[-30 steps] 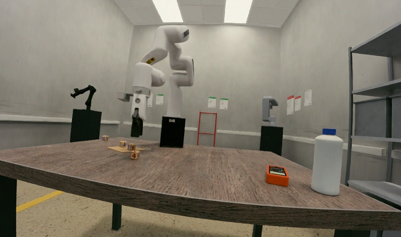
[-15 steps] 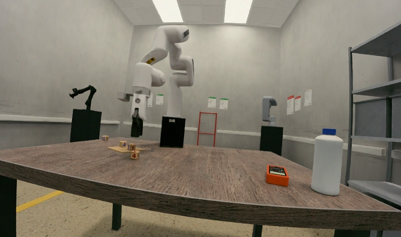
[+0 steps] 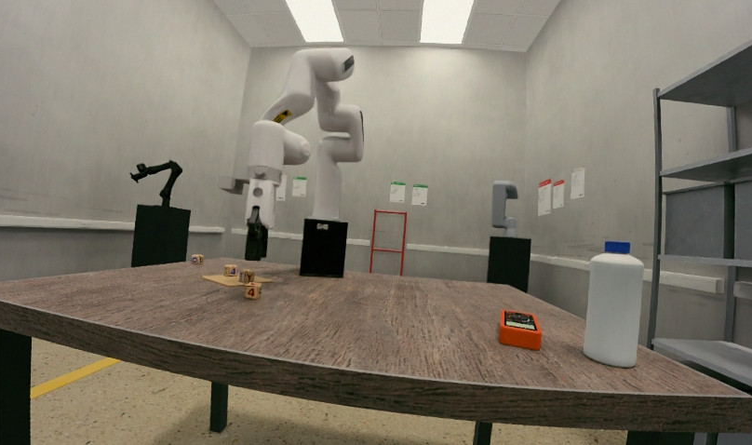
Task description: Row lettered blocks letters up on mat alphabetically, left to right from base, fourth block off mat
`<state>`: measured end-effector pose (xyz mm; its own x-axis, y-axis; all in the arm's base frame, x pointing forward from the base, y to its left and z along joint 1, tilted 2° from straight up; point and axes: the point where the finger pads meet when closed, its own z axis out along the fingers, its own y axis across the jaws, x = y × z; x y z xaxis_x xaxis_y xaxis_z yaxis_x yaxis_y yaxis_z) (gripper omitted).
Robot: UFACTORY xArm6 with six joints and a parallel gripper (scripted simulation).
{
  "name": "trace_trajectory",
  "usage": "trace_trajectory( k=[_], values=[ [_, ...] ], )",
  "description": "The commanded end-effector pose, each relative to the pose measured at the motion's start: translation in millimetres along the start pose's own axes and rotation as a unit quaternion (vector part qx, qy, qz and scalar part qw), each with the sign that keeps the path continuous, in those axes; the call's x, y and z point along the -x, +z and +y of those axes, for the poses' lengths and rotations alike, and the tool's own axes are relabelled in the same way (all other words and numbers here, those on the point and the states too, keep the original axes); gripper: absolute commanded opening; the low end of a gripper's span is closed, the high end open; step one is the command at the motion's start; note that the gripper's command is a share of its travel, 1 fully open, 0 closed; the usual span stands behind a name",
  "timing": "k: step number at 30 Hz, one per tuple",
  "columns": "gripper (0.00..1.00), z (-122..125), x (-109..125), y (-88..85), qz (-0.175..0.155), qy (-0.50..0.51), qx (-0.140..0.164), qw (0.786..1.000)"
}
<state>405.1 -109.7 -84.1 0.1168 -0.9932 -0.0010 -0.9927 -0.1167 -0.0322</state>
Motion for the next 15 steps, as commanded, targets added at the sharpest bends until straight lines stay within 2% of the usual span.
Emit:
trace_trajectory(
  k=[1,15],
  values=[
    [0.69,-1.1,-0.5,3.4,0.000,0.000,-0.001,1.000],
    [0.69,-1.1,-0.9,21.8,0.000,0.000,-0.001,1.000]
  ],
)
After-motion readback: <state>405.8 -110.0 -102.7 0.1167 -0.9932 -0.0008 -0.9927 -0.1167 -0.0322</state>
